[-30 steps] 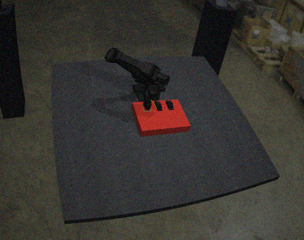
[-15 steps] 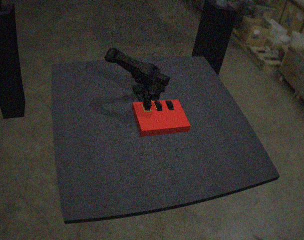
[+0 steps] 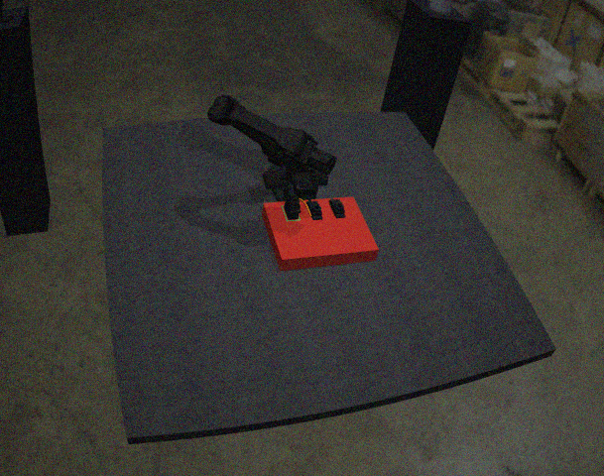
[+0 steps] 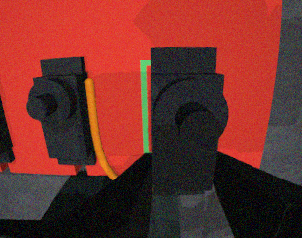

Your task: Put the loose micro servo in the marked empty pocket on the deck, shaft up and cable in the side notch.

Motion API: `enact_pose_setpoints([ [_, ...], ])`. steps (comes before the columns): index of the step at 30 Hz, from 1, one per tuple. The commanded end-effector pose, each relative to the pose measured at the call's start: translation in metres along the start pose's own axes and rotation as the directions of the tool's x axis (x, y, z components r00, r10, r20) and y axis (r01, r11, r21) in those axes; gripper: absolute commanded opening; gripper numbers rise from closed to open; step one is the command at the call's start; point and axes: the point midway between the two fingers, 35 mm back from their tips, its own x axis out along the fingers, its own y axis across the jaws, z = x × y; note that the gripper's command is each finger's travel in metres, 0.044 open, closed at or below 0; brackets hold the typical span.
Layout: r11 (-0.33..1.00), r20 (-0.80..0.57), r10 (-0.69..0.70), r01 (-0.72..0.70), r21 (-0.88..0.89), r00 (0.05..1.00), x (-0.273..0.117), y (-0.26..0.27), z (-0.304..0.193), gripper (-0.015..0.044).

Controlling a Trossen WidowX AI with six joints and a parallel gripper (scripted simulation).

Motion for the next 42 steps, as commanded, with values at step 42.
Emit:
enact_pose_setpoints([
  [42,1.0,0.002,-0.003,0.003,-0.001,1.0,0.036,0.0,0.0,0.0],
])
